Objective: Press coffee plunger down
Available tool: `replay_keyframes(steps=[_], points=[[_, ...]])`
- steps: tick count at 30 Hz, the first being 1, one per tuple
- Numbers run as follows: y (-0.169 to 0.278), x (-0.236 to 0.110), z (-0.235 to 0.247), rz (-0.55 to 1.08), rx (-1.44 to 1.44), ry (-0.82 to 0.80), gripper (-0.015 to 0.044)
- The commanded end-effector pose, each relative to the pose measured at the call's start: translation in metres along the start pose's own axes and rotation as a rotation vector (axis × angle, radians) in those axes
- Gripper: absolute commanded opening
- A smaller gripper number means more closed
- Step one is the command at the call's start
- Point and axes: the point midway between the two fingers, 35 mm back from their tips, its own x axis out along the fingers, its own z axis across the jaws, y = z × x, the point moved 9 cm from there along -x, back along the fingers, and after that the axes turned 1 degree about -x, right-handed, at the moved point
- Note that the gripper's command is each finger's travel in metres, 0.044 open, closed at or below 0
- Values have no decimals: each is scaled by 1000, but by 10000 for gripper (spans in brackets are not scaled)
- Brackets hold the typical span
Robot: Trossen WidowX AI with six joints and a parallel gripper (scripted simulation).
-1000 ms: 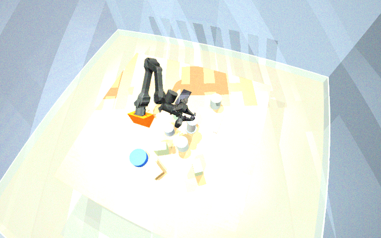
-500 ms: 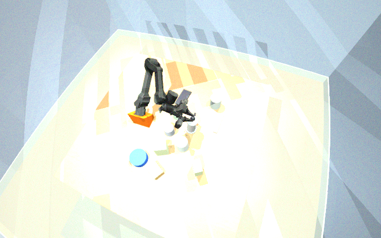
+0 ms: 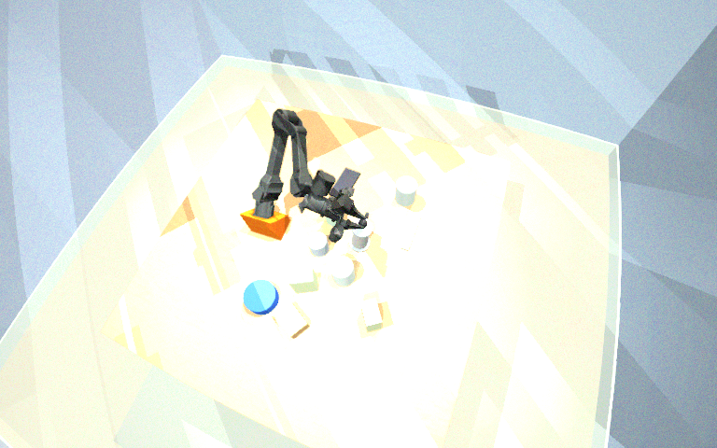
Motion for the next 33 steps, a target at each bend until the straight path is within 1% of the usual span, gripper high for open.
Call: replay_keyframes(steps=[1, 4, 16, 21, 23, 29, 33], points=[[0, 0, 0, 1, 0, 1, 124], [0, 0, 0, 1, 0, 1, 124], [0, 0, 0, 1, 0, 1, 439], [-5, -4, -1, 4, 0, 2, 440], [-16, -12, -2, 10, -1, 5, 440], [-58, -56, 5, 16, 7, 1, 440], [-59, -57, 5, 15, 7, 0, 440]])
